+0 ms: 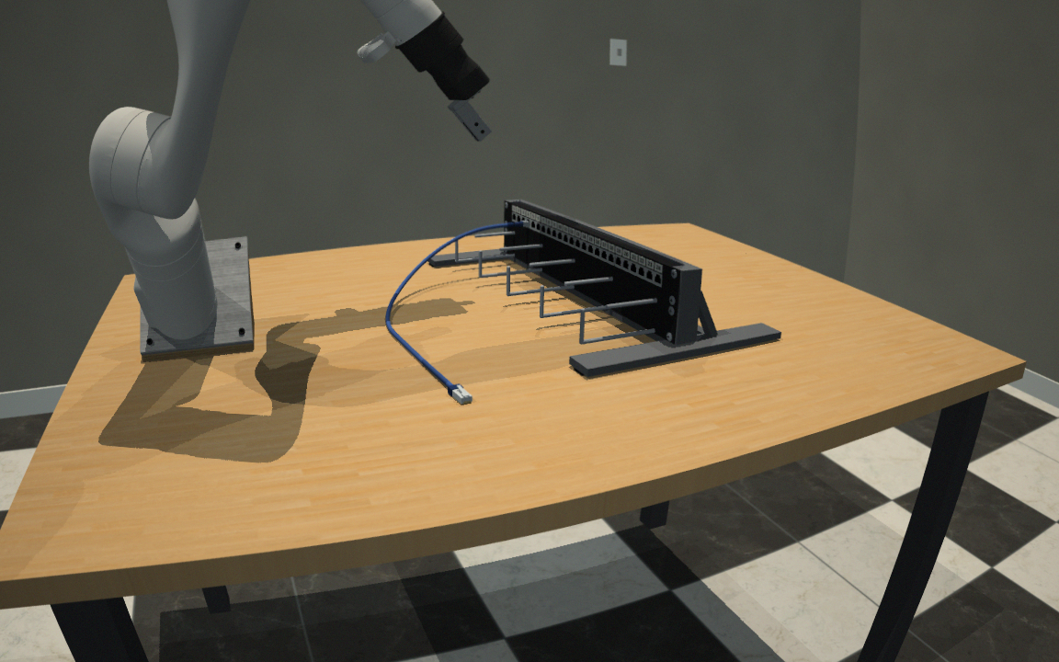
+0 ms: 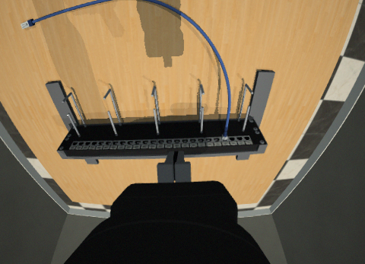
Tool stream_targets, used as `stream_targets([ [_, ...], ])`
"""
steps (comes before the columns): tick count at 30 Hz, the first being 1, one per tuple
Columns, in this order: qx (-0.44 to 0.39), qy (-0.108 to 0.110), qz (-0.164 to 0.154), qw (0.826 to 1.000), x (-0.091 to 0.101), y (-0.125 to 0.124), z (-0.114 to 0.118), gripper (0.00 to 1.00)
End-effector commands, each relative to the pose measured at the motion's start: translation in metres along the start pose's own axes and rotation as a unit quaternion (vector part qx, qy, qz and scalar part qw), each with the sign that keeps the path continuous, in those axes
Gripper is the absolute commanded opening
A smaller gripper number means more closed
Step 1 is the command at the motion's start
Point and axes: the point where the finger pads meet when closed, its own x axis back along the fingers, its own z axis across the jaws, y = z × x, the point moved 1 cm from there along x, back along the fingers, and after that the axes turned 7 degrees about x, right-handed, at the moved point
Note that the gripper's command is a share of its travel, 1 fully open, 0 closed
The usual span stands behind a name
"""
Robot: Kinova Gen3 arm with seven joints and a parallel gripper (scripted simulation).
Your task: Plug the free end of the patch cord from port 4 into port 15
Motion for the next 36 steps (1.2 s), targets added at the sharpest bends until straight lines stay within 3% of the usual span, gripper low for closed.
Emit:
stream_targets([
  [1,-0.001,0.002,-0.003,1.0,0.003,0.002,0.0,0.0],
  [10,-0.001,0.002,-0.003,1.0,0.003,0.001,-0.01,0.0],
  [29,-0.001,0.002,-0.003,1.0,0.002,-0.009,-0.086,0.0],
  [36,-0.001,0.002,-0.003,1.0,0.002,-0.01,-0.098,0.0],
])
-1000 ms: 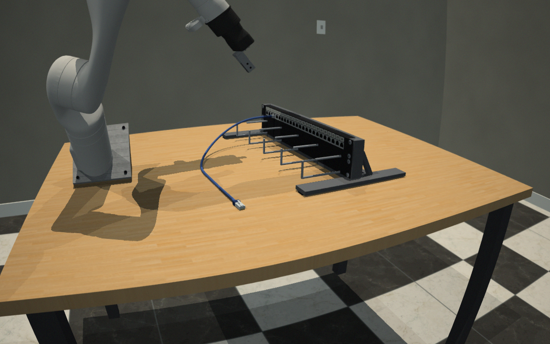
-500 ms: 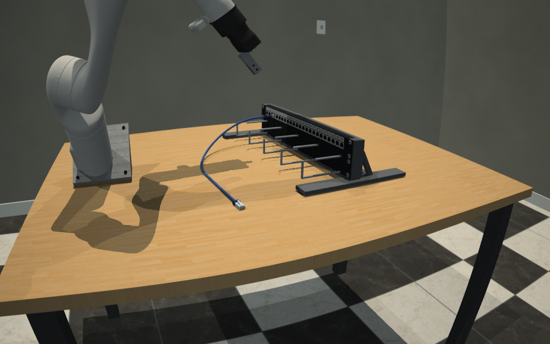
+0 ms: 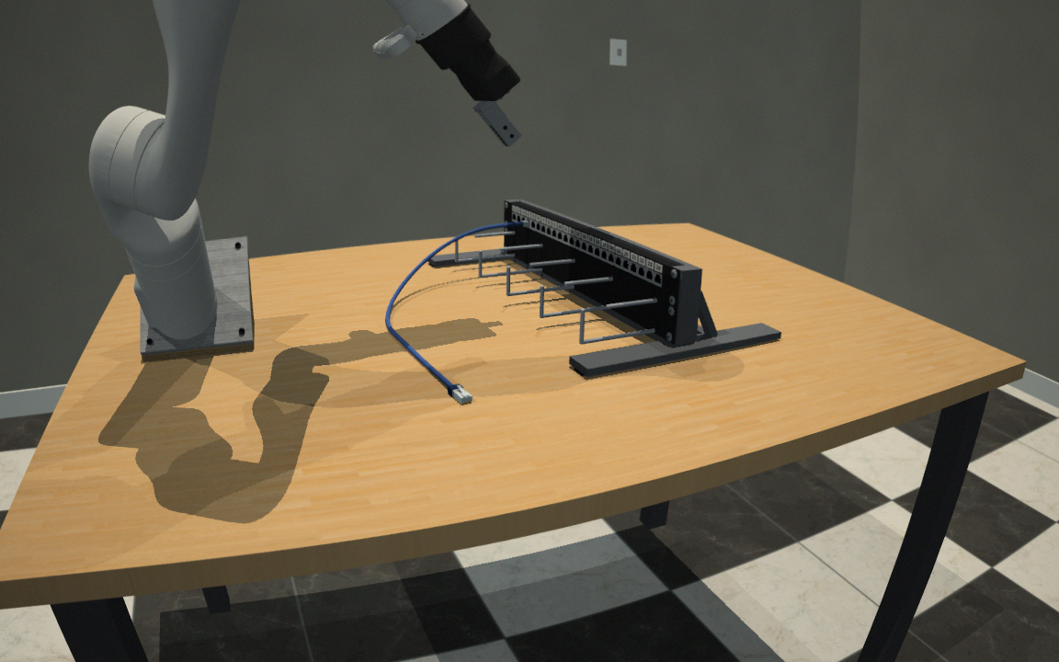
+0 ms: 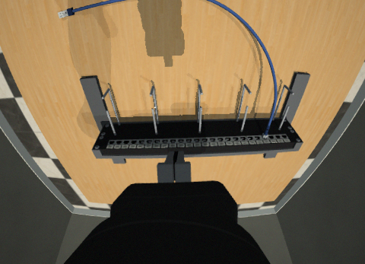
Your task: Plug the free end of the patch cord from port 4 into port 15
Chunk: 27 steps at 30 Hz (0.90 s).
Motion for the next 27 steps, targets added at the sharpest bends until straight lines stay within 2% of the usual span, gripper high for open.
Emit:
stream_targets([
  [1,-0.004,0.002,-0.002,1.0,0.002,0.002,-0.003,0.0],
  [10,-0.004,0.002,-0.002,1.0,-0.001,0.002,-0.004,0.0],
  [16,-0.004,0.002,-0.002,1.0,-0.018,0.002,-0.004,0.0],
  [18,-0.004,0.002,-0.002,1.0,-0.018,0.002,-0.004,0.0],
  [27,-0.004,0.002,-0.002,1.0,-0.069,0.002,-0.003,0.0],
])
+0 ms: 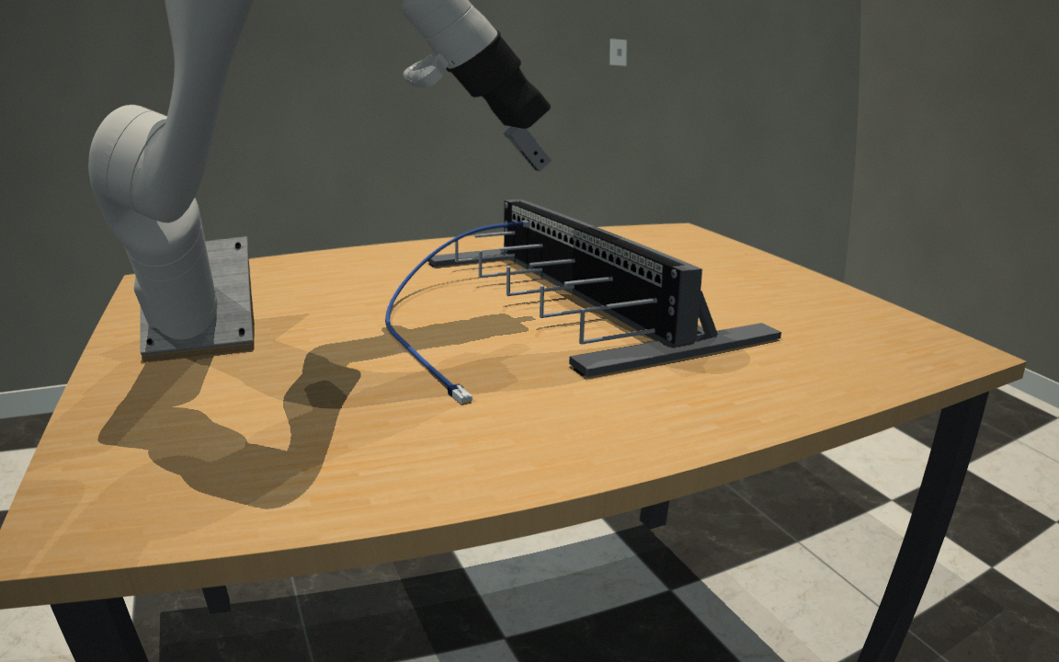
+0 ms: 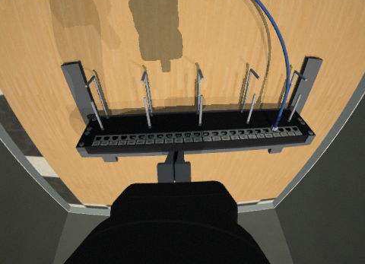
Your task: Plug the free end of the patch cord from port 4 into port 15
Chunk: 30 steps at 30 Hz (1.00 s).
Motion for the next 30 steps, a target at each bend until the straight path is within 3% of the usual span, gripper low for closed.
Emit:
stream_targets([
  [1,0.003,-0.007,0.012,1.0,-0.022,-0.009,-0.003,0.0],
  [6,0.003,-0.007,0.012,1.0,-0.051,-0.01,-0.003,0.0],
  [8,0.003,-0.007,0.012,1.0,-0.051,-0.01,-0.003,0.0],
  [15,0.003,-0.007,0.012,1.0,-0.078,-0.011,-0.003,0.0],
  [30,0.003,-0.007,0.013,1.0,-0.085,-0.011,-0.004,0.0],
])
